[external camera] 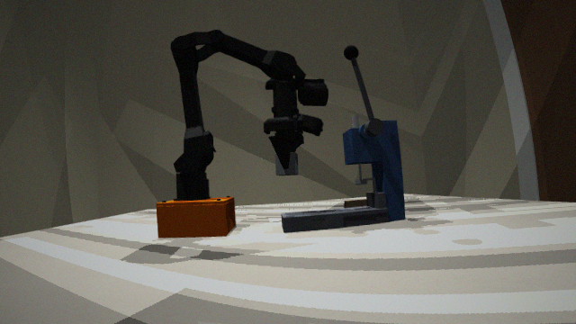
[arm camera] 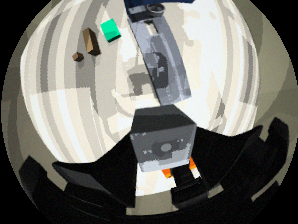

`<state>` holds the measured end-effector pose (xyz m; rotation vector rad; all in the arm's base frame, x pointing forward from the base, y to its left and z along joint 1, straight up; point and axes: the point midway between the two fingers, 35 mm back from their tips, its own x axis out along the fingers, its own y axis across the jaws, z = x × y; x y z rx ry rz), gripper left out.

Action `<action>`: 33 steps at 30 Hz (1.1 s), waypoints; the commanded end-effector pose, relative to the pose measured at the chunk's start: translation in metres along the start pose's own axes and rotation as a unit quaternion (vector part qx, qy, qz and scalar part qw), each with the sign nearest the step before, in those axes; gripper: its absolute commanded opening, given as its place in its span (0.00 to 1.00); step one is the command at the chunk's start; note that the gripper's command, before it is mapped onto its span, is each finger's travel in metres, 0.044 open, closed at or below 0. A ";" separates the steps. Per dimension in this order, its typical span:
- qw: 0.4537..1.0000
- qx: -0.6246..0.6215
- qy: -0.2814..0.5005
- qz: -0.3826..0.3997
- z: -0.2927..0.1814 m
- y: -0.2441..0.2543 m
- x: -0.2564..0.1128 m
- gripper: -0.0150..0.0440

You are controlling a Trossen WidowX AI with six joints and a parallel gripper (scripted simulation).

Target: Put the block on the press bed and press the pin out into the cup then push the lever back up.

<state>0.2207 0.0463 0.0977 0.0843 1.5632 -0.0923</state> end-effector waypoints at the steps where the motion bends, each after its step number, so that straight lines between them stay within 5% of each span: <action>1: 1.000 -0.001 -0.009 0.003 0.004 -0.014 -0.008 0.25; 21: 1.000 0.002 -0.008 -0.001 0.001 -0.078 -0.022 0.25; 33: 0.980 0.197 -0.008 0.002 0.001 -0.078 -0.022 0.25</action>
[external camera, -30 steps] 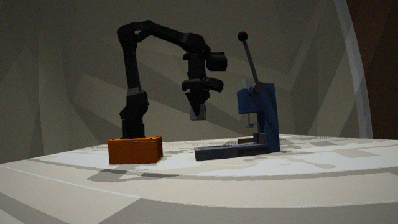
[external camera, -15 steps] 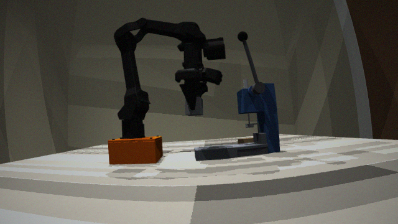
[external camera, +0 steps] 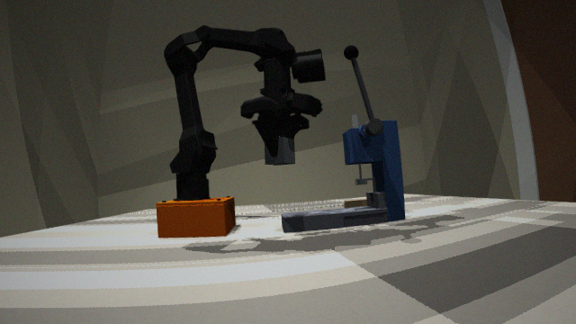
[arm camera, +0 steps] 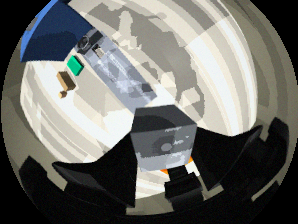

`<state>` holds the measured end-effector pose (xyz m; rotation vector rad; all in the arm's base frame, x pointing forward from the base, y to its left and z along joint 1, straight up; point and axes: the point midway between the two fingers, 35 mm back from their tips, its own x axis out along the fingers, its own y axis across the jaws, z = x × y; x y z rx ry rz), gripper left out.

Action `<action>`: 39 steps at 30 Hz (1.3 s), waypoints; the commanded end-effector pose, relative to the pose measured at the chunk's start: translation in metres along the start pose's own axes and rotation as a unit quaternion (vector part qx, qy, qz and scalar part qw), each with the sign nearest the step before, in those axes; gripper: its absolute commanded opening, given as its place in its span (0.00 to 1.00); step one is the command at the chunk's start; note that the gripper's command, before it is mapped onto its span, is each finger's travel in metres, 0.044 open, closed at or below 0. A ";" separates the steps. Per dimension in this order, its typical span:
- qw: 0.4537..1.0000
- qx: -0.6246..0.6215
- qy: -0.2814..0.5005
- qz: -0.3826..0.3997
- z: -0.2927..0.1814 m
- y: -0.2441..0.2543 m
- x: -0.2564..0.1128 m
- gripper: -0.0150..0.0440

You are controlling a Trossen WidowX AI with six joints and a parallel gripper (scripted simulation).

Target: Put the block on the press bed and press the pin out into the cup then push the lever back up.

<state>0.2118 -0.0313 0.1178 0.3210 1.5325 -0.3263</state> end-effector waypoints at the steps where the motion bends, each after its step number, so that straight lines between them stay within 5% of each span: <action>1: 0.998 0.066 -0.004 0.002 0.001 0.000 -0.003 0.25; 26: 0.879 0.477 -0.002 0.006 0.001 0.000 -0.002 0.25; 39: 0.873 0.487 -0.002 0.007 0.014 0.016 0.033 0.25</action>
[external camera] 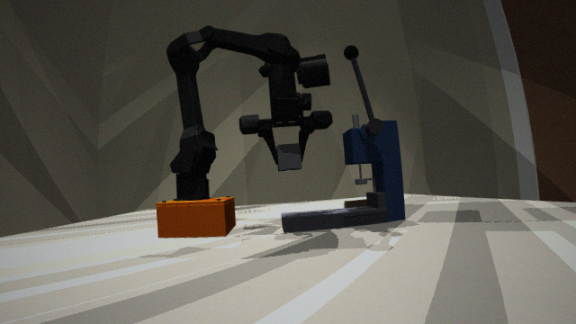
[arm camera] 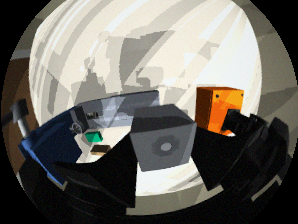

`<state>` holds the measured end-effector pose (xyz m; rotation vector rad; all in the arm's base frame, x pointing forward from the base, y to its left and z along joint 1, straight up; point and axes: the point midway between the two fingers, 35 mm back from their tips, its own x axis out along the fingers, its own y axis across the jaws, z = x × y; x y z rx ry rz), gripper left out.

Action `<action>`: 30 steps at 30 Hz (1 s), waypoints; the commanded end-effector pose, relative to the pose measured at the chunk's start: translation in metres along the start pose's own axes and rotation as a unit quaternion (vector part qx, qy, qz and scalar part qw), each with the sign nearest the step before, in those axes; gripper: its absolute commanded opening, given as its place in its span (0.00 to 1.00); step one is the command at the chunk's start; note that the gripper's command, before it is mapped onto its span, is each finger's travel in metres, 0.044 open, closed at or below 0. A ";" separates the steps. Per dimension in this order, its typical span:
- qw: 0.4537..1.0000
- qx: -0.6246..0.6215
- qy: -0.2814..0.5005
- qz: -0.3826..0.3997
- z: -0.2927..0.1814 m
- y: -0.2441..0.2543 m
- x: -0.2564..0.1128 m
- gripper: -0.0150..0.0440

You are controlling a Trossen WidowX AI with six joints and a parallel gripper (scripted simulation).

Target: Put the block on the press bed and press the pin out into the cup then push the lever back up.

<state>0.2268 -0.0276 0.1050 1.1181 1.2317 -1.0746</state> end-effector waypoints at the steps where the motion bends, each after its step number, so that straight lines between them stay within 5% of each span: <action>1: 1.000 0.002 0.004 -0.010 -0.007 0.007 0.026 0.25; 30: 1.000 0.002 0.005 -0.010 -0.014 0.014 0.090 0.25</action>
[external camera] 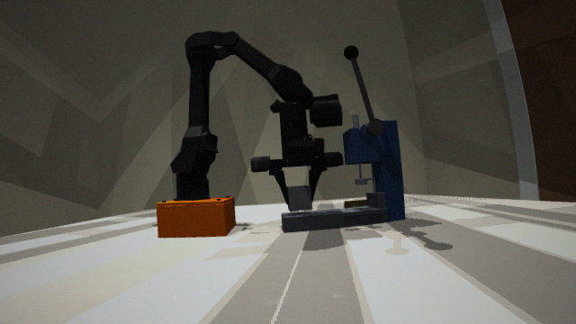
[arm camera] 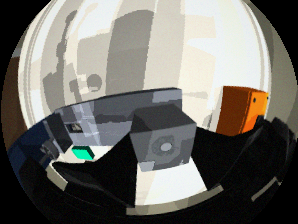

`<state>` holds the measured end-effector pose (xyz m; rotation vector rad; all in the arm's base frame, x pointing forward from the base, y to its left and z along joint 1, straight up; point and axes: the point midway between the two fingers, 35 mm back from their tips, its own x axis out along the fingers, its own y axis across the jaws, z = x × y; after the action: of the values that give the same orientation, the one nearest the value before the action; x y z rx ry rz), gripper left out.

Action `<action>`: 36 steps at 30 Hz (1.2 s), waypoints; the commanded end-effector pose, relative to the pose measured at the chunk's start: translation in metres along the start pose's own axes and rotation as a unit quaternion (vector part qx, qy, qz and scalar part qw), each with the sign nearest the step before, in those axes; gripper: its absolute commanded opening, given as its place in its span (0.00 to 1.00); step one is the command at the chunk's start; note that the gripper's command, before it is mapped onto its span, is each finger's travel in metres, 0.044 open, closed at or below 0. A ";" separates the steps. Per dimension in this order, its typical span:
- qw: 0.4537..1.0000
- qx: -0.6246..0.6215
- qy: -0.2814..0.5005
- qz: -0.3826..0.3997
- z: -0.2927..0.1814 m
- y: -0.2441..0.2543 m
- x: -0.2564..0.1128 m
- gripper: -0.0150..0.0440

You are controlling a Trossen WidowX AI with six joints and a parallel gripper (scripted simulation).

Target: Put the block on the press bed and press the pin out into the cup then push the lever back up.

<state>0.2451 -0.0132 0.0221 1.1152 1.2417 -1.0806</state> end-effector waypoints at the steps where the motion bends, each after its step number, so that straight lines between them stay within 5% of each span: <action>1: 1.000 0.002 0.003 -0.005 -0.001 -0.002 0.008 0.25; 6: 1.000 0.002 0.003 -0.005 -0.001 -0.003 0.016 0.25; 23: 1.000 0.000 0.001 -0.003 0.000 0.000 0.000 1.00; 26: 1.000 0.002 0.003 -0.005 -0.001 -0.002 -0.032 1.00; 31: 1.000 0.002 0.003 -0.005 -0.001 -0.002 -0.034 1.00; 36: 1.000 0.001 0.002 -0.005 0.000 0.001 -0.063 0.78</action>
<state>0.2384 -0.0129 0.0626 1.1003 1.2731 -1.1063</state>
